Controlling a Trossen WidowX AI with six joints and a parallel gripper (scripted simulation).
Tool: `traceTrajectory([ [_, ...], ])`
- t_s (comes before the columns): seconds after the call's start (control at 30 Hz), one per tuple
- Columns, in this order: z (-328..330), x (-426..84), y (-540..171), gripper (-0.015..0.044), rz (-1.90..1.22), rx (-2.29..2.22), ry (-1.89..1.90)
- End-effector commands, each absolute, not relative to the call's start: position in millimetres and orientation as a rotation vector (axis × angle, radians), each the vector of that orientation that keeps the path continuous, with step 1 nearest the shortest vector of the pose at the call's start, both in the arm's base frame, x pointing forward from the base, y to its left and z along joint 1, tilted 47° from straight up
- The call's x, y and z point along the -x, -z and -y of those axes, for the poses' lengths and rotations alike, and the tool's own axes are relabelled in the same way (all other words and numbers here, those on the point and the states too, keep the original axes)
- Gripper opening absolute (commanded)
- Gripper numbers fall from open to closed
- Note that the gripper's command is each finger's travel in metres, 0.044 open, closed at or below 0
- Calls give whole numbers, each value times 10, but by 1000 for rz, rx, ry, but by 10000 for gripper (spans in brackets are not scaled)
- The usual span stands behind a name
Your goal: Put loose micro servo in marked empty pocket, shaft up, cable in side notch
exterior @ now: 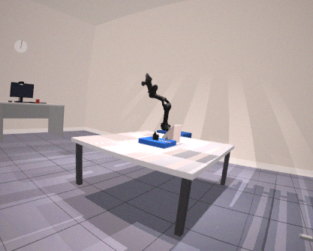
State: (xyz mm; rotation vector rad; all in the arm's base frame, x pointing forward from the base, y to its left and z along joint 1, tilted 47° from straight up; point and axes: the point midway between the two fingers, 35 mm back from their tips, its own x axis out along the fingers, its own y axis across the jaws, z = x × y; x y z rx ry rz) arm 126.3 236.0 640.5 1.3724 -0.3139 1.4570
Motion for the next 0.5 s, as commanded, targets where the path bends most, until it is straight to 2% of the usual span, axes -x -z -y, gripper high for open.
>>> traceTrajectory([
  [0.0, -2356, -1258, -6408, 426, 314, -1374, -1459],
  [0.03, -2350, -1248, -6413, 440, 313, -1378, -1463],
  [0.47, -1998, -744, -6661, 440, 265, -1581, -1691],
])
